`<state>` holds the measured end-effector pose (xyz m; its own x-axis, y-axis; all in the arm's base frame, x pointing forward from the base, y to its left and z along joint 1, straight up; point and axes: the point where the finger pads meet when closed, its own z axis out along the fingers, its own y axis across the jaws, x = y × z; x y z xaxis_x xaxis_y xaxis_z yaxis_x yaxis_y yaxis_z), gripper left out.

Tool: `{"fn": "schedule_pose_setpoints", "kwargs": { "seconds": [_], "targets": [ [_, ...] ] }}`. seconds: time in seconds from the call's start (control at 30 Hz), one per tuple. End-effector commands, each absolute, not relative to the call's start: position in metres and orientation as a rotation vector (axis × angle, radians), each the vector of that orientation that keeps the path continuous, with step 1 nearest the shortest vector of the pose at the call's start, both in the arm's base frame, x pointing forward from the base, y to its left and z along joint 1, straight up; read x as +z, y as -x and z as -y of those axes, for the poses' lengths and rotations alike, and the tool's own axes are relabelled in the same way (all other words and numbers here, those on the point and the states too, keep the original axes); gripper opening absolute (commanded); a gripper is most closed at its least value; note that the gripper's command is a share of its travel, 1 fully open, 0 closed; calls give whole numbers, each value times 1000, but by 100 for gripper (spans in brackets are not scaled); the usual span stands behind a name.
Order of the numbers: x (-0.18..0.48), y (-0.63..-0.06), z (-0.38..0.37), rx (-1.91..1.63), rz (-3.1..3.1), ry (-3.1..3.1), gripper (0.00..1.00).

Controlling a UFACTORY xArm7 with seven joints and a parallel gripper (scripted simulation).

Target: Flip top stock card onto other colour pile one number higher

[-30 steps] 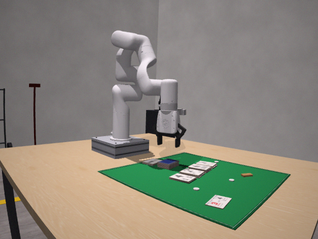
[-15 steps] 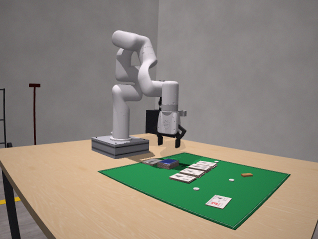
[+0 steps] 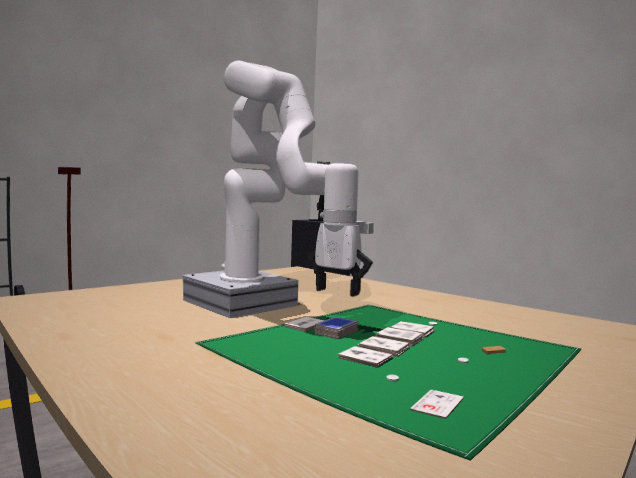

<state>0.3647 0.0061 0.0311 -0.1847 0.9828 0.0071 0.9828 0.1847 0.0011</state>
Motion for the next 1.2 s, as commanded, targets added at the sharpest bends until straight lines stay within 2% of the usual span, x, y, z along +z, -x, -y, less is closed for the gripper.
{"fn": "schedule_pose_setpoints", "kwargs": {
  "seconds": [0.0, 0.83, 1.17],
  "targets": [
    [30, -361, -11, -3, 2415, 2006, 100],
    [29, -359, -13, 1, 2437, 1979, 100],
    [26, -357, -13, 13, 2711, 1567, 100]
  ]
}}
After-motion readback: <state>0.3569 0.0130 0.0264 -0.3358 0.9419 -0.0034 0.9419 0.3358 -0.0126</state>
